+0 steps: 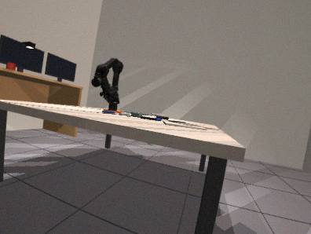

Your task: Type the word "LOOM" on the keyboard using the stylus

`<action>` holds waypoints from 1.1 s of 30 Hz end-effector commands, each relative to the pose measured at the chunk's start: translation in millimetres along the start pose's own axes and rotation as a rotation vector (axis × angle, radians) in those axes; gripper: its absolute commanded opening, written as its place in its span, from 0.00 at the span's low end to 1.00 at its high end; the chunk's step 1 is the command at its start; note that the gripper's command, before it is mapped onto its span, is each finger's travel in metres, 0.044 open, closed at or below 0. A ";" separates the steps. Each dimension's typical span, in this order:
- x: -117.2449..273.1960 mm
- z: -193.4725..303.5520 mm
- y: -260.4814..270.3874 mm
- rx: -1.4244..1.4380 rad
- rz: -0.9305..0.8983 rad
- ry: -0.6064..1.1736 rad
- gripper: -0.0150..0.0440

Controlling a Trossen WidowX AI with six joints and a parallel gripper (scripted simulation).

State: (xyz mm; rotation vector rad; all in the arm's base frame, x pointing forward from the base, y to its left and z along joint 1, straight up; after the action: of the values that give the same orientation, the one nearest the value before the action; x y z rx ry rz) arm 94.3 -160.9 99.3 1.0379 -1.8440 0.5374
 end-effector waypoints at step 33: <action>-23.9 15.1 -2.3 0.003 0.000 -0.006 0.51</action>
State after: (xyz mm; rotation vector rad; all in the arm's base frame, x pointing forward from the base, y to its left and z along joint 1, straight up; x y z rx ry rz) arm 94.0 -163.4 74.7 1.0344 -1.8456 0.5412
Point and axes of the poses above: the point midway between the two fingers, 35 mm back from their tips, its own x axis back along the fingers, its own y axis across the jaws, z = x × y, the point moved 2 cm from there along x, back along the fingers, and after that the axes turned 9 degrees about -x, right-handed, at the moved point
